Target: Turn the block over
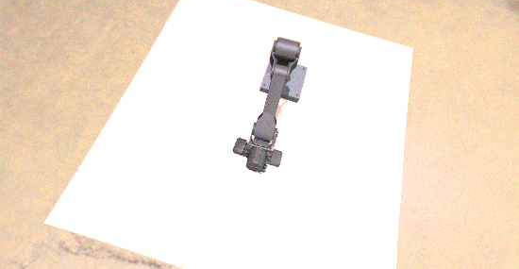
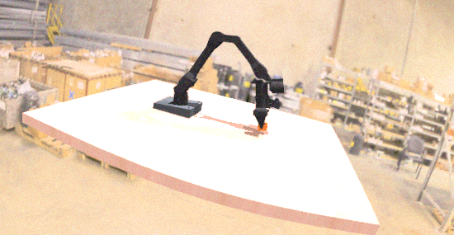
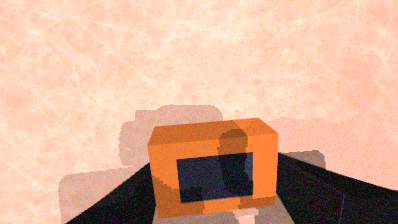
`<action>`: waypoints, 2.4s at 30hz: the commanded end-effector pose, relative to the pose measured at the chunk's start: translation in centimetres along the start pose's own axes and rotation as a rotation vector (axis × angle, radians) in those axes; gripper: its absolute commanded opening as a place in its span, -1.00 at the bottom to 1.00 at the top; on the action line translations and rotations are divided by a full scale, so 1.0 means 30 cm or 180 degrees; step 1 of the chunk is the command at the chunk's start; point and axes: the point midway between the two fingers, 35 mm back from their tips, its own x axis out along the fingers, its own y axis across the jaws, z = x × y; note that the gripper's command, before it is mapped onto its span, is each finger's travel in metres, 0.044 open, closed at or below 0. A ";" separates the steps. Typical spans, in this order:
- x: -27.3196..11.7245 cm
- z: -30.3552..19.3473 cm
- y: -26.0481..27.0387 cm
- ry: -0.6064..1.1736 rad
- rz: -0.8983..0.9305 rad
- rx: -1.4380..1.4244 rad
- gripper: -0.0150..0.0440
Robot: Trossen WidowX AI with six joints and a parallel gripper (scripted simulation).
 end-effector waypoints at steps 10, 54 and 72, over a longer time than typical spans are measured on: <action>-0.009 -0.007 -0.002 -0.0589 -0.0011 -0.0006 -0.49; 0.103 -0.023 0.000 -0.2437 -0.0006 -0.0010 -0.49; 0.060 -0.063 -0.003 -0.3024 -0.0010 -0.0007 -0.49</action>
